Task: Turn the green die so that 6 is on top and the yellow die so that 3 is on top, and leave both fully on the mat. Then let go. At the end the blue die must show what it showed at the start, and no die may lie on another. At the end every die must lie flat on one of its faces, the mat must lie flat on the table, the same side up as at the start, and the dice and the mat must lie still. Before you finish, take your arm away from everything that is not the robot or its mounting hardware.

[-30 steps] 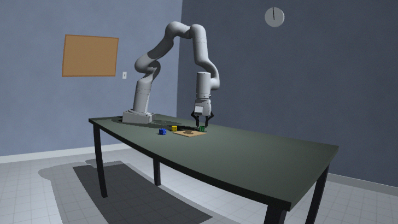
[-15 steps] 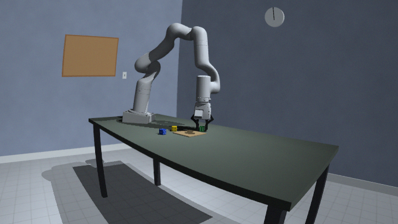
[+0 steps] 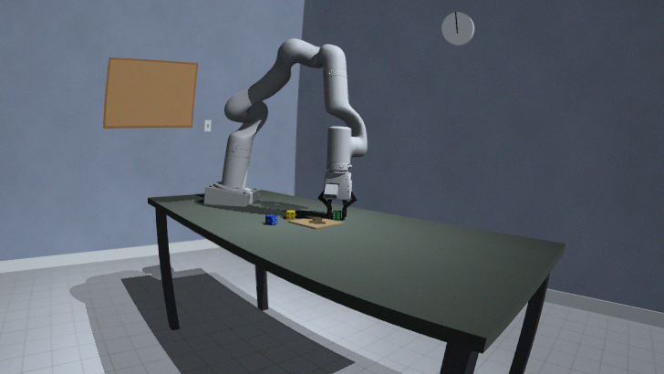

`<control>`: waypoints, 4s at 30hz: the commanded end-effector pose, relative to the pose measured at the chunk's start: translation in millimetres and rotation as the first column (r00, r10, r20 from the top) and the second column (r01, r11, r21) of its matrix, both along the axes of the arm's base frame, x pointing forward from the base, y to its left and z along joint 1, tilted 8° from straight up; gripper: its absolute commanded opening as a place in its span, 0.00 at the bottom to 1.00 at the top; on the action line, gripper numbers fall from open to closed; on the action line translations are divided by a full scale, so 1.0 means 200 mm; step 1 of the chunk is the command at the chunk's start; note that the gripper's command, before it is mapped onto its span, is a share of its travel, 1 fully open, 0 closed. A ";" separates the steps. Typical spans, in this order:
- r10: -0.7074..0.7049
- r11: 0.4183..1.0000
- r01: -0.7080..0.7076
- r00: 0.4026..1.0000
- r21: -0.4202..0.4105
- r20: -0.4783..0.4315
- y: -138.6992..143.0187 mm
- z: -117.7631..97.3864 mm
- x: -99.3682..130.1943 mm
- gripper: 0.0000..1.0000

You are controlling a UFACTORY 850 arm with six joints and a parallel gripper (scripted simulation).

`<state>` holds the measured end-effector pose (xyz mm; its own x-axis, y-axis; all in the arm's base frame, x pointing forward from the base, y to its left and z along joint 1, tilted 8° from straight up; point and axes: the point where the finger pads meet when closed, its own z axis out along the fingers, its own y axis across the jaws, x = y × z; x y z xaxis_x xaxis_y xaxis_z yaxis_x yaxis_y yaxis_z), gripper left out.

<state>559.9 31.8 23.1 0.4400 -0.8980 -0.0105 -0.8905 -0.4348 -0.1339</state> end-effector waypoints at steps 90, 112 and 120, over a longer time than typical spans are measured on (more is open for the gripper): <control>0.000 1.000 0.000 1.000 0.000 0.002 -0.03 0.50 -0.05 0.27; 0.436 0.899 -0.435 0.900 -0.059 0.020 0.00 0.49 -0.05 0.27; 0.596 0.801 -0.592 0.803 -0.084 0.019 0.01 0.49 -0.05 0.27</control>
<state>549.8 33.2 119.8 0.8451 -0.5295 0.0742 -0.5223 -0.8472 -0.0970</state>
